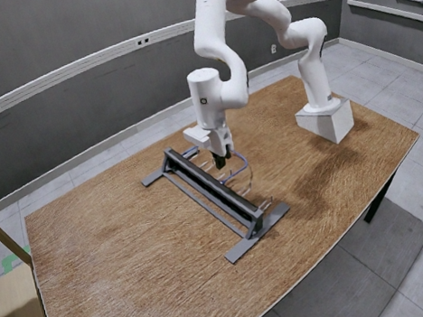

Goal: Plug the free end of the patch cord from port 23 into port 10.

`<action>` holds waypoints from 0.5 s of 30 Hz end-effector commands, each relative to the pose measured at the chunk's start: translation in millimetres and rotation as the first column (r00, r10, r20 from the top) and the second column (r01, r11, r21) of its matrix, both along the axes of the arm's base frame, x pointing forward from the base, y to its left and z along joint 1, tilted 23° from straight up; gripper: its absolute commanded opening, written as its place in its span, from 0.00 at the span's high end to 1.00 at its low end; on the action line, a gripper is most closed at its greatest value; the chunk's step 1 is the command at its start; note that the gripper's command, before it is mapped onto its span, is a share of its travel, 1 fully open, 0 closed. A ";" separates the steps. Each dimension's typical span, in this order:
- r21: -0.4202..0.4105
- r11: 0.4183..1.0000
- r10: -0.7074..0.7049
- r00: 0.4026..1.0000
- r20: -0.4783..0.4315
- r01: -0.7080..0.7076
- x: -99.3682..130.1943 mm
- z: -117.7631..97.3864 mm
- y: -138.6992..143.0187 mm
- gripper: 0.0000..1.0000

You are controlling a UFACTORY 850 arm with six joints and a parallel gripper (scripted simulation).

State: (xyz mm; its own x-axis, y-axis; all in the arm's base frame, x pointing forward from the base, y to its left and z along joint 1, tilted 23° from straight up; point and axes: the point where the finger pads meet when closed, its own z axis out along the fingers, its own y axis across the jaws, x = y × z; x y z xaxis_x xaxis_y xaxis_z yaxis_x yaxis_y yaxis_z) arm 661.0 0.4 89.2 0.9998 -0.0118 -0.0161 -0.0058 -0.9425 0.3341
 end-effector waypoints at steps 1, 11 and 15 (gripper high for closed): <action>0.000 1.000 0.000 1.000 0.002 0.000 0.9 1.1 0.4 1.00; 0.000 1.000 0.000 1.000 0.002 0.000 0.9 1.1 0.4 1.00; 0.000 1.000 0.000 1.000 0.002 0.000 0.9 1.1 0.4 1.00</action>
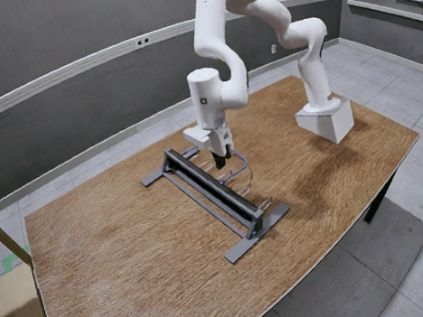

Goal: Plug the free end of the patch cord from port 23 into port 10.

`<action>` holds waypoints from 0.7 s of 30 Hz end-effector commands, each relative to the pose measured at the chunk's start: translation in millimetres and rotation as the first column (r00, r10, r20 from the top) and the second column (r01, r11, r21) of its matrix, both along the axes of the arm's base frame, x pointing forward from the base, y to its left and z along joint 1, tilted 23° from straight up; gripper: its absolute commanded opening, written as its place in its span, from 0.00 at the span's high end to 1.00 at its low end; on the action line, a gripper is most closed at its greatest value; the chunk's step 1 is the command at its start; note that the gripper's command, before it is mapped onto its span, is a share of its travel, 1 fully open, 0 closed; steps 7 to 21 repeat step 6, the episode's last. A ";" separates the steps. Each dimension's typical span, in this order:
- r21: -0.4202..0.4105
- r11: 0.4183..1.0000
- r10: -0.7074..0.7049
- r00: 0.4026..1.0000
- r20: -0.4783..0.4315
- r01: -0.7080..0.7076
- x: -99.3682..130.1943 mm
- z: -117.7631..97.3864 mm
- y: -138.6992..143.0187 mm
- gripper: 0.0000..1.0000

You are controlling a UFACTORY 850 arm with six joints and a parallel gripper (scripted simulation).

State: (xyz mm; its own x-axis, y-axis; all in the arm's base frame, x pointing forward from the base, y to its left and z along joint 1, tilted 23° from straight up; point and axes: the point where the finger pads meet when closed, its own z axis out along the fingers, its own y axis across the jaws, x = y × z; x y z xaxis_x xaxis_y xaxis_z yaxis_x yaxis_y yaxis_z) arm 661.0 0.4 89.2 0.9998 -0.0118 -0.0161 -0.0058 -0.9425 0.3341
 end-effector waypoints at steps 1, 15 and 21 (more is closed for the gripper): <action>0.000 1.000 0.000 1.000 0.002 0.000 0.9 1.1 0.4 1.00; 0.000 1.000 0.000 1.000 0.002 0.000 0.9 1.1 0.4 1.00; 0.000 1.000 0.000 1.000 0.002 0.000 0.9 1.1 0.4 1.00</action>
